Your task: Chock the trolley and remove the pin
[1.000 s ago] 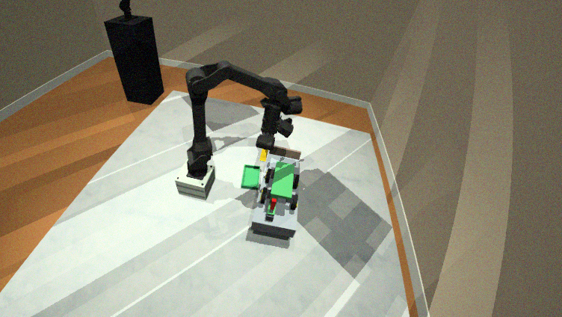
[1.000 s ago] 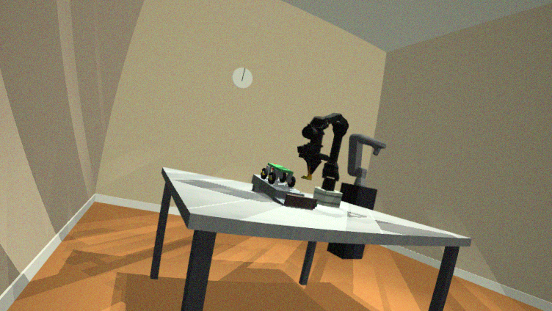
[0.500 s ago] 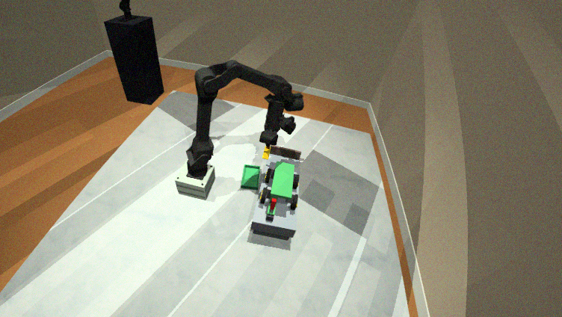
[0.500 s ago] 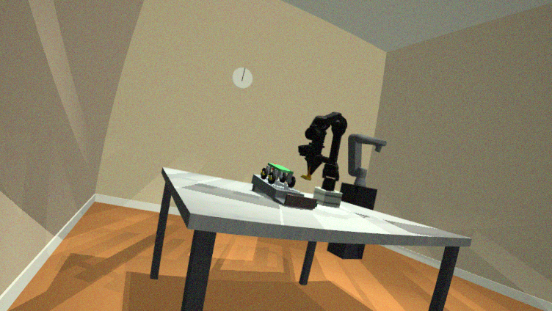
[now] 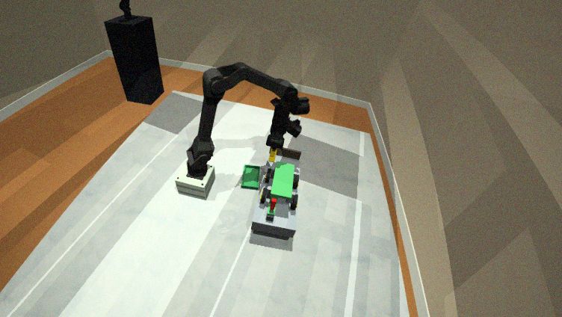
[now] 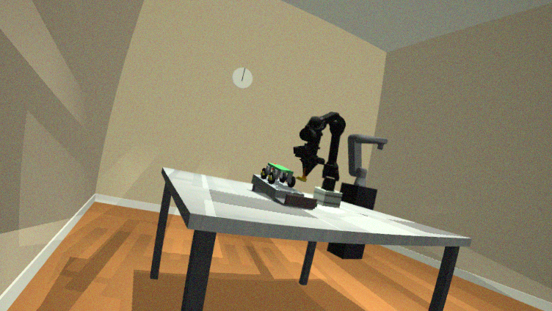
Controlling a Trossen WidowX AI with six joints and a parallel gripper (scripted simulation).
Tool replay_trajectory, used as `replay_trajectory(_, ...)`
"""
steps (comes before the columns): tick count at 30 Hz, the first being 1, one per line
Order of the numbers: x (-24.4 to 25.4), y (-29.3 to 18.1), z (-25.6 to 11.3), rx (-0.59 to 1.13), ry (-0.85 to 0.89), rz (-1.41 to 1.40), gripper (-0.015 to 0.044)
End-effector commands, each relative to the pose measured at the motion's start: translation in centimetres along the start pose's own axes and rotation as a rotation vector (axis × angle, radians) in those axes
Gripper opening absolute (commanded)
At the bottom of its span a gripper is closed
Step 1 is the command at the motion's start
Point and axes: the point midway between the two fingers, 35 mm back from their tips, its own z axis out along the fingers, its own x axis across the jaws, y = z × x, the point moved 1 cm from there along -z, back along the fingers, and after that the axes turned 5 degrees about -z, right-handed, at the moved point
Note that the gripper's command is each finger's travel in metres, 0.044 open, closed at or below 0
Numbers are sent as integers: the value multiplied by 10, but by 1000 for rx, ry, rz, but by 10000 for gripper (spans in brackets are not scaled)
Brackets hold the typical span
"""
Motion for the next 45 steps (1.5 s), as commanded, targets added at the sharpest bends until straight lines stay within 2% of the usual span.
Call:
replay_trajectory(1, -1, 0, 12, 3, -8, -3, 0)
replay_trajectory(17, -2, 0, 57, 3, -9, -3, 0)
replay_trajectory(45, -28, -4, 57, 4, -11, -3, 0)
